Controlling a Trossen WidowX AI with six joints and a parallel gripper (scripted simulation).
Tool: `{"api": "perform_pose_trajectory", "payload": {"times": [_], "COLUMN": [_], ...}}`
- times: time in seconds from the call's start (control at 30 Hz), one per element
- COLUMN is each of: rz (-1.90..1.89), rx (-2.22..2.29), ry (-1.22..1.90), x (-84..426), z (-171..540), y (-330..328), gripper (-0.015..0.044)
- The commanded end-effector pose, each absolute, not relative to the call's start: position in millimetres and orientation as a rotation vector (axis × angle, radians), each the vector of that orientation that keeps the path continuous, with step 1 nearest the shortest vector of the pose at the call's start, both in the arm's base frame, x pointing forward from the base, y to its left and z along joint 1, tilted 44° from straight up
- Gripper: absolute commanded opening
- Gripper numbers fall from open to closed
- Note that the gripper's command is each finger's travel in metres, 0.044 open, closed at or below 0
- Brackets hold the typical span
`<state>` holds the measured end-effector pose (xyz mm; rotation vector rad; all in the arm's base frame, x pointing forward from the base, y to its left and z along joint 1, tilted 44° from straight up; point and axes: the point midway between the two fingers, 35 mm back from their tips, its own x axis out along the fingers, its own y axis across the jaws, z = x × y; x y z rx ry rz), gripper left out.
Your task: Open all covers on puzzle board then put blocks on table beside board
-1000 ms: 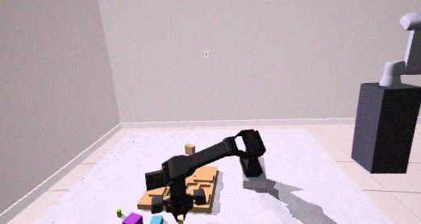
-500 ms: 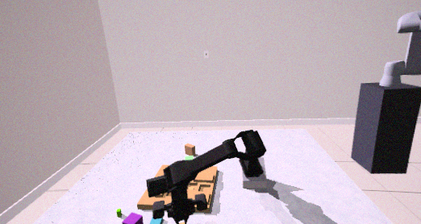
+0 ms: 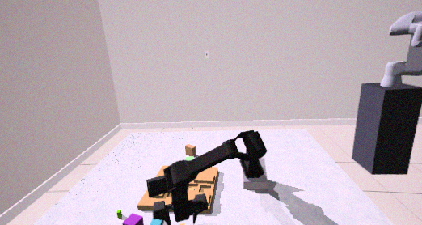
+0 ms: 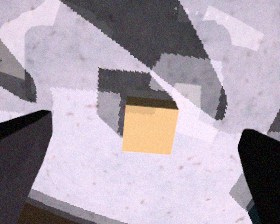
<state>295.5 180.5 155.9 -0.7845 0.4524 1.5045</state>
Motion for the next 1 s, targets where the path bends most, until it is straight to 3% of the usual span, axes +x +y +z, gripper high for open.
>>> {"api": "perform_pose_trajectory", "payload": {"times": [0.0, 0.77, 0.97], "rz": [1.505, 1.504, 1.344], "rx": [-0.788, -0.788, -0.478], "ry": [0.451, 0.460, 0.746], "x": [296, 291, 296], "z": [162, 207, 189], "y": [174, 128, 110], "gripper": [0.0440, 0.0440, 0.0282]}}
